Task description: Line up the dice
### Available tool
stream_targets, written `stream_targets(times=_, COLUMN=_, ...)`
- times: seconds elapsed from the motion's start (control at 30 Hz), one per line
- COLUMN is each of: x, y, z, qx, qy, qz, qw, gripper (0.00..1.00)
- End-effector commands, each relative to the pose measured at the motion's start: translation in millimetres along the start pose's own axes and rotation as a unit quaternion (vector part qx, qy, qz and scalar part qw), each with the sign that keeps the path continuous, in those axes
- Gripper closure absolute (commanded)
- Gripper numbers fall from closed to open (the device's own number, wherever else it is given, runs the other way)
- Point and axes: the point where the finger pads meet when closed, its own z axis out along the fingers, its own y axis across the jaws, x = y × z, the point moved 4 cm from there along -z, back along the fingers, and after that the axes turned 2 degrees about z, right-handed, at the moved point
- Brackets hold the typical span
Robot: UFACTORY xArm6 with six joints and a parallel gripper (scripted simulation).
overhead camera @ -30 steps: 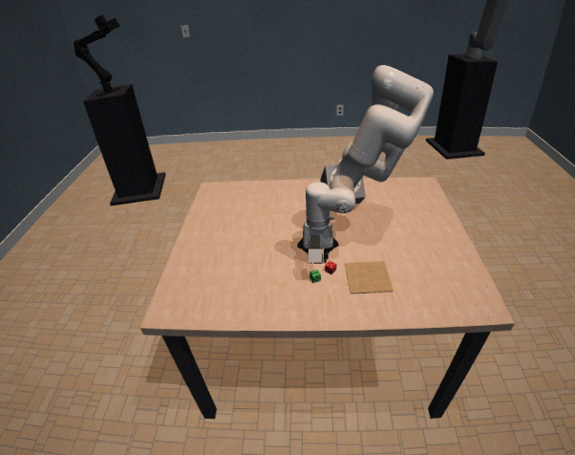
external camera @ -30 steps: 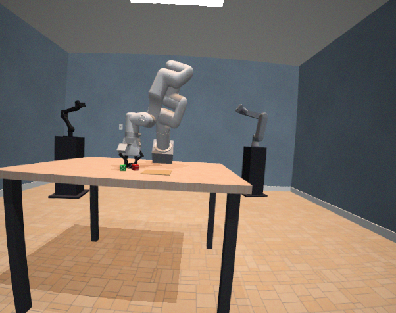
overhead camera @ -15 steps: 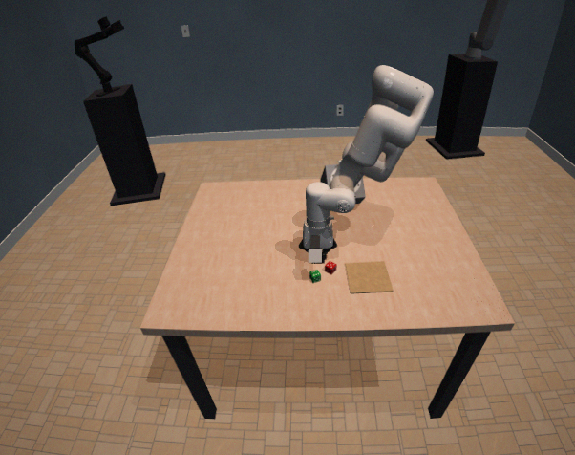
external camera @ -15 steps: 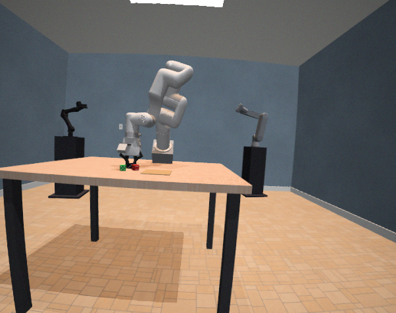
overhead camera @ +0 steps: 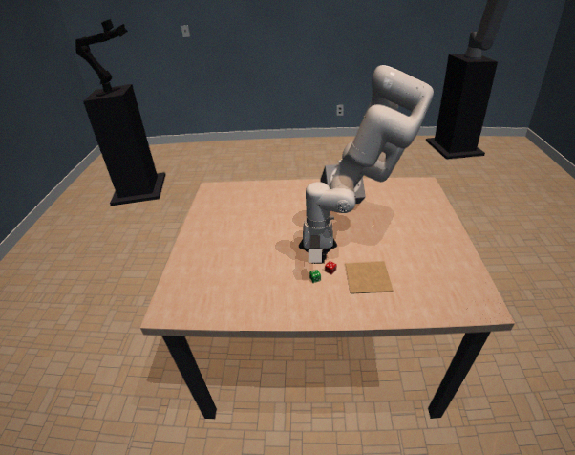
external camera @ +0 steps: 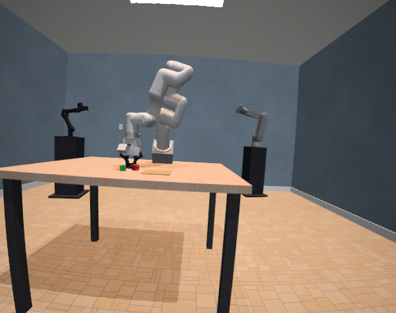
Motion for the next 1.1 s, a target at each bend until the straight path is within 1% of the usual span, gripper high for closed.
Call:
stream_targets(times=0.0, x=0.6, y=0.2, z=-0.3, qx=0.0, qy=0.001, qz=0.0, qw=1.0, gripper=0.73)
stream_targets(times=0.43, x=0.6, y=0.2, z=-0.4, qx=0.0, qy=0.001, qz=0.0, qw=1.0, gripper=0.73)
stream_targets(times=0.6, x=0.6, y=0.2, z=-4.4, qx=0.0, qy=0.001, qz=0.0, qw=1.0, gripper=0.73)
stream_targets(times=0.77, x=0.7, y=0.2, z=-16.8, qx=0.0, qy=0.001, qz=0.0, qw=1.0, gripper=0.73)
stream_targets(times=0.83, x=0.7, y=0.2, z=-16.8, qx=0.0, qy=0.001, qz=0.0, qw=1.0, gripper=0.73)
stream_targets(times=0.97, x=0.6, y=0.2, z=-34.1, qx=0.0, qy=0.001, qz=0.0, qw=1.0, gripper=0.73)
stream_targets(times=1.07, x=0.6, y=0.2, z=-52.4, qx=0.0, qy=0.001, qz=0.0, qw=1.0, gripper=0.73)
